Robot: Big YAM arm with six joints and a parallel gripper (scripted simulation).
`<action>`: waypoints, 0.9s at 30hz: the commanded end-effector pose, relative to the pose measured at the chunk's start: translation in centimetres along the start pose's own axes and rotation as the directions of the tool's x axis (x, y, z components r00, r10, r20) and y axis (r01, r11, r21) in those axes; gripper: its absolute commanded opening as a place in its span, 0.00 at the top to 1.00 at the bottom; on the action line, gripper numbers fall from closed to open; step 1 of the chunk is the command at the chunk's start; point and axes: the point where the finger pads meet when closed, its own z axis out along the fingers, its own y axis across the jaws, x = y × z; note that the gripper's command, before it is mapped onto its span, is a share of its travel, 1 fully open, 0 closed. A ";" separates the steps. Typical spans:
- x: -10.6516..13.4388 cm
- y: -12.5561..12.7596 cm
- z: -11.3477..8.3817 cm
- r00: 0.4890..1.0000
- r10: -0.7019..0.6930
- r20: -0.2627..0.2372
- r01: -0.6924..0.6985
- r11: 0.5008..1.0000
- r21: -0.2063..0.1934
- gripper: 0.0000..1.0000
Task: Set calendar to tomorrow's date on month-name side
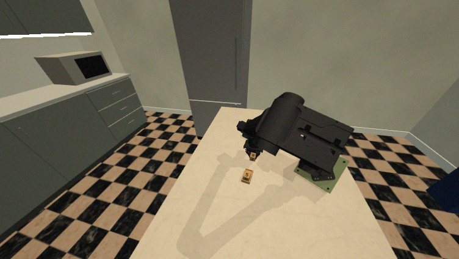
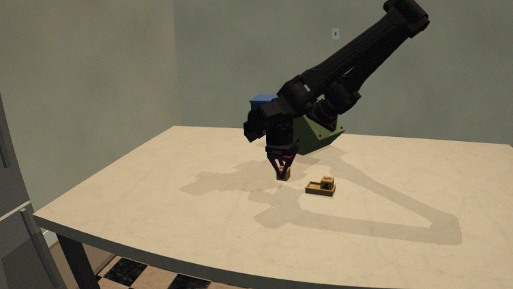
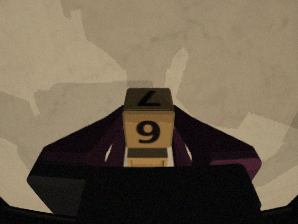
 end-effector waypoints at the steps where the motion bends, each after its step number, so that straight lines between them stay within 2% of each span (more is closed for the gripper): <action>1: -0.2 2.3 -3.2 0.998 -0.057 0.023 0.058 0.997 -0.049 0.73; 7: -0.3 2.3 -7.8 0.998 -0.061 0.034 0.062 0.997 -0.047 0.73; 11: -0.3 2.2 -9.3 0.997 -0.062 0.036 0.063 0.997 -0.047 0.73; 13: -0.3 1.9 -9.1 0.998 -0.054 0.027 0.055 0.998 -0.036 0.73; 14: 0.2 0.9 -7.9 0.999 -0.050 0.006 0.051 0.999 -0.005 0.73; 22: 0.0 0.8 -8.0 0.999 -0.044 0.008 0.044 0.999 -0.011 0.73; 25: 2.2 0.6 -8.0 1.000 -0.028 0.006 0.028 1.000 -0.005 0.73; 27: 5.5 0.7 -8.4 1.000 -0.013 0.005 0.013 1.000 -0.006 0.73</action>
